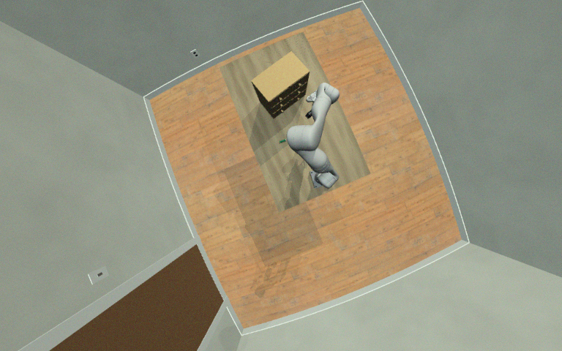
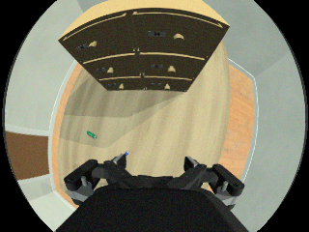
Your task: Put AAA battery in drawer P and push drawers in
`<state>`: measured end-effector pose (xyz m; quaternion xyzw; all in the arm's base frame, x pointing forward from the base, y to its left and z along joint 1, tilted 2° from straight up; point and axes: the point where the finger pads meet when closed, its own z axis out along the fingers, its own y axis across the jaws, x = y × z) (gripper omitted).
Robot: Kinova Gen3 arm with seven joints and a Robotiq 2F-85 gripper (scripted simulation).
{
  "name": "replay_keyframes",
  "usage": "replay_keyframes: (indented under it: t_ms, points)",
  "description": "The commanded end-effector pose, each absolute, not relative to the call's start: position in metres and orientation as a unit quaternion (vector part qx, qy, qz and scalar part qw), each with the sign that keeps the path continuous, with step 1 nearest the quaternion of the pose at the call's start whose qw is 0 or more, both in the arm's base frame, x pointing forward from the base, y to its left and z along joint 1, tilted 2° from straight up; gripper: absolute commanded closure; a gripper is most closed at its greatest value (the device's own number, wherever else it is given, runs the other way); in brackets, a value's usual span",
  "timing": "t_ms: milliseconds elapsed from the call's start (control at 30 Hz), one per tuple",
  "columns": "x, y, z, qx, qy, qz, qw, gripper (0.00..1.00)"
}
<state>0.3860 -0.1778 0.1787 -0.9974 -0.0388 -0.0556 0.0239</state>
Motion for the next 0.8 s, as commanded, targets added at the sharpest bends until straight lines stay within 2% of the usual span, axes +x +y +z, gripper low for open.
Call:
replay_keyframes:
  t_ms: [0, 767]
  points:
    - [0.3875, -0.1778, 0.1808, -0.998, -0.042, -0.05, 0.022, 0.0]
    - [0.3802, -0.1788, 0.1896, -0.999, -0.043, -0.011, 0.02, 0.0]
